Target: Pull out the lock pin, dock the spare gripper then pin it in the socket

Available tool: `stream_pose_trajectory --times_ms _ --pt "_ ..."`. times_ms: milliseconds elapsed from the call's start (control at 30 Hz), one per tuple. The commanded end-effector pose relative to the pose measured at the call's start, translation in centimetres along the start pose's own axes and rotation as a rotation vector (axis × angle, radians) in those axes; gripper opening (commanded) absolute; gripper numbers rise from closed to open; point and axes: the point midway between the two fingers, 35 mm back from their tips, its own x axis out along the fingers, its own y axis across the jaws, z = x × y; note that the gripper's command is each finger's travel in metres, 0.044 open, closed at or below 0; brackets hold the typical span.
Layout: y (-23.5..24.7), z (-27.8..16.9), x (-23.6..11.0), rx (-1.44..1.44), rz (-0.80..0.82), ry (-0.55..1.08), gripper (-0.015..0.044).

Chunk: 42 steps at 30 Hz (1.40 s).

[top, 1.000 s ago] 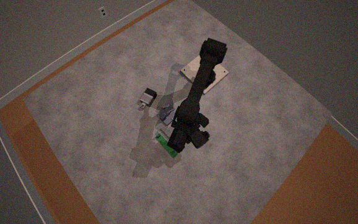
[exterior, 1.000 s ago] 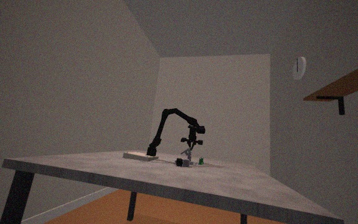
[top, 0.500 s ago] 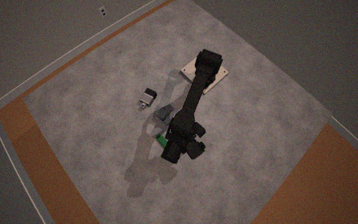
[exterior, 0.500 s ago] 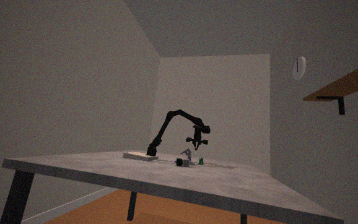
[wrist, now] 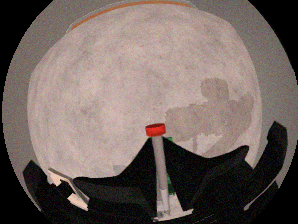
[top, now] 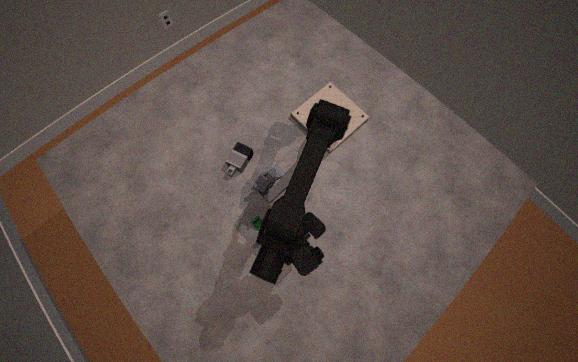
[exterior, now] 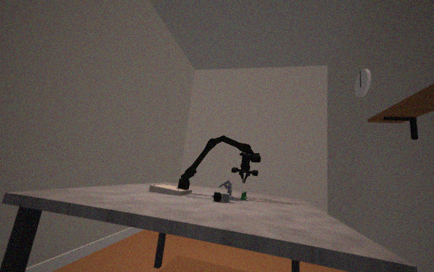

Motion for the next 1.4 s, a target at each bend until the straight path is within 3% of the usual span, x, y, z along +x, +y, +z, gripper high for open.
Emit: stream_pose_trajectory --times_ms 0,1367 --pt "-0.9 0.2 0.3 0.011 0.003 0.004 0.0" --pt "-1.9 -0.8 5.3 0.01 -0.007 -0.002 0.0"
